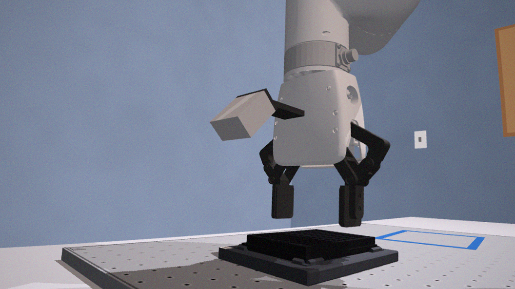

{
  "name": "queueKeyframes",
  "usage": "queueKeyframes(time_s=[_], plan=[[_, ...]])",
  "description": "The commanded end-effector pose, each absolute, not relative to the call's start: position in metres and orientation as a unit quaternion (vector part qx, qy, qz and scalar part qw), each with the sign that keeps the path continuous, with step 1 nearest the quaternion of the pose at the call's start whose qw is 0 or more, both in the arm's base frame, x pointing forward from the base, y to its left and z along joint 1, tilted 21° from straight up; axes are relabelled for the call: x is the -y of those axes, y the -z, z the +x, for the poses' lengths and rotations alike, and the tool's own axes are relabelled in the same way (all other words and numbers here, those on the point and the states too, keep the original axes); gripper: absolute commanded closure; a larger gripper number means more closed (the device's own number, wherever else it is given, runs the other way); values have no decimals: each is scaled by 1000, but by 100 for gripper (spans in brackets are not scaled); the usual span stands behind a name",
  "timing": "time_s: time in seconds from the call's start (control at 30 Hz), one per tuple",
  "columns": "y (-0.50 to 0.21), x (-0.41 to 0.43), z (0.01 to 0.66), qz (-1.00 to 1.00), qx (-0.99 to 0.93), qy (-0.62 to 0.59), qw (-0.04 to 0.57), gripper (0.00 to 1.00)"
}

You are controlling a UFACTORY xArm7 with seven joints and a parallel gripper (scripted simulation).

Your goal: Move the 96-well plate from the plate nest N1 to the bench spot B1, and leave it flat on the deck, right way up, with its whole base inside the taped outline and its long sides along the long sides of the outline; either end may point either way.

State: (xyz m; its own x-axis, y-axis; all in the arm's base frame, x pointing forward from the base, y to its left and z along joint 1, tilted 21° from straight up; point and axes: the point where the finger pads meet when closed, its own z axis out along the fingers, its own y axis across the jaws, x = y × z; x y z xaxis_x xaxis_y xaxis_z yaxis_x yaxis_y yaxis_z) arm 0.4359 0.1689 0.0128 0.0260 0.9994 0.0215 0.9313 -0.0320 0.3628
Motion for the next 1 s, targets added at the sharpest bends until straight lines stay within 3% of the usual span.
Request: queueKeyframes(time_s=[0.0, 0.97], plan=[[-13, -170, 437, 705, -684, -138, 125, 0], [-3, -170, 441, 705, -684, -138, 125, 0]])
